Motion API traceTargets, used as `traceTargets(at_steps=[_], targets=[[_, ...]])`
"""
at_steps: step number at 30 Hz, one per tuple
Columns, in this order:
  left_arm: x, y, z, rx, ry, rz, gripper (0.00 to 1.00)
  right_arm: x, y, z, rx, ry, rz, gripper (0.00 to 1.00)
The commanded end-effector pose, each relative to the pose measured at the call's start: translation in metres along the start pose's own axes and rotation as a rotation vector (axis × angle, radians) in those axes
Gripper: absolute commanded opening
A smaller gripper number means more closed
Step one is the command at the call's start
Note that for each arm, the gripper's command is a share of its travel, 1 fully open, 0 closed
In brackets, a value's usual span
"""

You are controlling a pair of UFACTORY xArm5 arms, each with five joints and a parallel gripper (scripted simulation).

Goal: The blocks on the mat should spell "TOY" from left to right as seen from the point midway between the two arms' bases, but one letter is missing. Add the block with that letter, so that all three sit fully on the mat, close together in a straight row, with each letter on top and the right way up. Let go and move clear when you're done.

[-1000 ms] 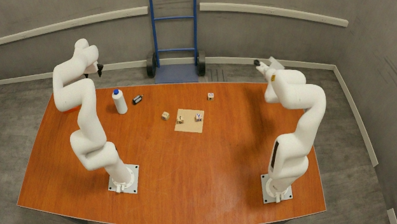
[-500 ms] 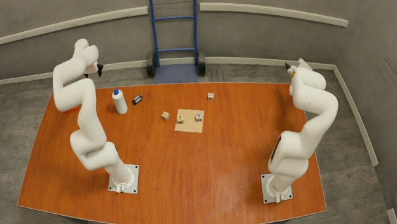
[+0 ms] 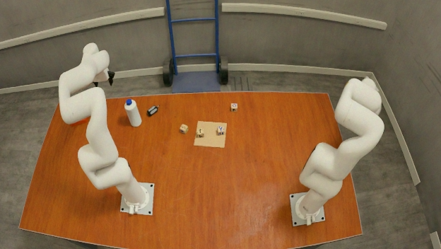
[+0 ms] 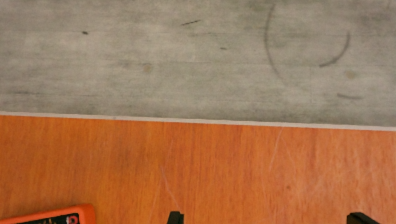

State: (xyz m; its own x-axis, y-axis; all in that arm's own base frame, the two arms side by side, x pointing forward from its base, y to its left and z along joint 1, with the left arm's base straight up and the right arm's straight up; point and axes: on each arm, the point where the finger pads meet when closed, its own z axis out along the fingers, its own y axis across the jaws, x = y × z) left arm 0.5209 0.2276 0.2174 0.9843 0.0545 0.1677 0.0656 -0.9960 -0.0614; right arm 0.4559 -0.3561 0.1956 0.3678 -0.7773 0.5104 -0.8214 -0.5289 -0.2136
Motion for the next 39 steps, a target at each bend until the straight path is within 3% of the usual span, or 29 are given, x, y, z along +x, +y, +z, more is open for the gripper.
traceTargets(at_steps=[1, 8, 15, 17, 20, 28, 39], targets=[[0.001, 0.000, -0.002, 0.002, 0.004, 0.000, 1.00, 0.017, 0.063, -0.013, -0.073, -0.022, 0.025, 1.00], [0.001, 0.000, -0.002, 0.002, 0.004, 0.000, 1.00, 0.017, 0.150, -0.042, -0.191, -0.115, 0.119, 1.00], [0.001, 0.000, -0.002, 0.002, 0.004, 0.000, 1.00, 0.002, 0.238, -0.084, -0.273, -0.209, 0.215, 1.00], [0.001, 0.000, -0.002, 0.002, 0.004, 0.000, 1.00, 0.002, 0.238, -0.084, -0.273, -0.209, 0.215, 1.00], [0.001, 0.000, -0.002, 0.002, 0.004, 0.000, 1.00, -0.011, 0.278, -0.108, -0.298, -0.247, 0.255, 1.00], [0.001, 0.000, -0.002, 0.002, 0.004, 0.000, 1.00, -0.044, 0.334, -0.155, -0.341, -0.336, 0.352, 1.00], [0.001, 0.000, -0.002, 0.002, 0.004, 0.000, 1.00, -0.077, 0.369, -0.196, -0.359, -0.409, 0.436, 1.00]])
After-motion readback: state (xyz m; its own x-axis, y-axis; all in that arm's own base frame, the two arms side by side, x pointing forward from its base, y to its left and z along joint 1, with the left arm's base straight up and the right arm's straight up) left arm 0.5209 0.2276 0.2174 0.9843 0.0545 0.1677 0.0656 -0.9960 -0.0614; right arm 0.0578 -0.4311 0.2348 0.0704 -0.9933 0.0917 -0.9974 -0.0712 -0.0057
